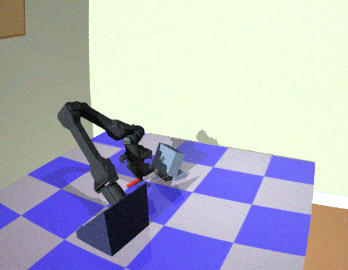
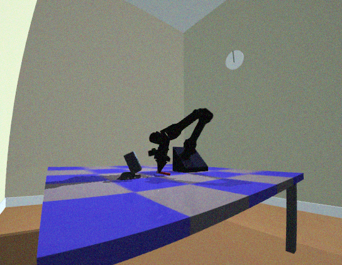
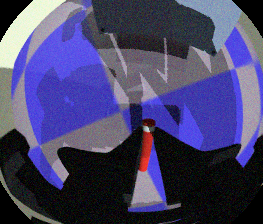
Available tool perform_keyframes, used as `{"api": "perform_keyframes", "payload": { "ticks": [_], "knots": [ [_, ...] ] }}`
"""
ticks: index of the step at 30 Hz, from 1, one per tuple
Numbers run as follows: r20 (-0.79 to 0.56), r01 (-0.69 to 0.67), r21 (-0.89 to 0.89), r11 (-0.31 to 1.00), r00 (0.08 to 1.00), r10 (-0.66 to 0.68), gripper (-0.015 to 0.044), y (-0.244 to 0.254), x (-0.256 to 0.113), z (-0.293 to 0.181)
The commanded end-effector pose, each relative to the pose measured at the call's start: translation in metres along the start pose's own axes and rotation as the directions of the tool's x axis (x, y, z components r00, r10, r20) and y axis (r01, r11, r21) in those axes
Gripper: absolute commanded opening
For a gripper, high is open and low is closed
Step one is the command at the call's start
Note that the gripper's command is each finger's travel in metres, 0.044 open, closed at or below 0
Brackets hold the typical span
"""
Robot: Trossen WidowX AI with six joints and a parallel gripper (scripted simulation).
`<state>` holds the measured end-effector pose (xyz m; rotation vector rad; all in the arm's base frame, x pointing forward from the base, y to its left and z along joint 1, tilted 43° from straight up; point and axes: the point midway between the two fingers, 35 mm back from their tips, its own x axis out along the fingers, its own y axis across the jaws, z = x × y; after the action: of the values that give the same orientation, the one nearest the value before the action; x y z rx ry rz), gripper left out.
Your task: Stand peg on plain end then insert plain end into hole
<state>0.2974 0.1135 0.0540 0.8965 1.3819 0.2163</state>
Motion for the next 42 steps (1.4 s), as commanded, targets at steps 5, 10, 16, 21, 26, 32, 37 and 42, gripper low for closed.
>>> {"api": "perform_keyframes", "payload": {
  "ticks": [5, 10, 16, 21, 26, 32, 37, 42],
  "knots": [
    [0.069, 0.004, 0.007, 1.000, 0.998, -0.005, 0.0049, -0.002, -0.004, -0.004],
    [0.113, 0.004, 0.008, 1.000, 0.994, -0.005, 0.0049, -0.002, -0.007, -0.006],
    [0.164, 0.004, 0.008, 1.000, 0.986, -0.005, 0.0049, -0.002, -0.010, -0.008],
    [0.206, 0.004, 0.008, 1.000, 0.978, -0.006, 0.0049, -0.002, -0.013, -0.010],
    [0.249, 0.004, 0.009, 1.000, 0.969, -0.006, 0.0049, -0.002, -0.015, -0.013],
    [0.298, 0.004, 0.009, 1.000, 0.954, -0.006, 0.0049, -0.002, -0.018, -0.015],
    [0.339, 0.004, 0.009, 1.000, 0.941, -0.007, 0.0049, -0.002, -0.020, -0.018],
    [0.380, 0.004, 0.010, 1.000, 0.925, -0.007, 0.0049, -0.002, -0.023, -0.020]
  ]
}}
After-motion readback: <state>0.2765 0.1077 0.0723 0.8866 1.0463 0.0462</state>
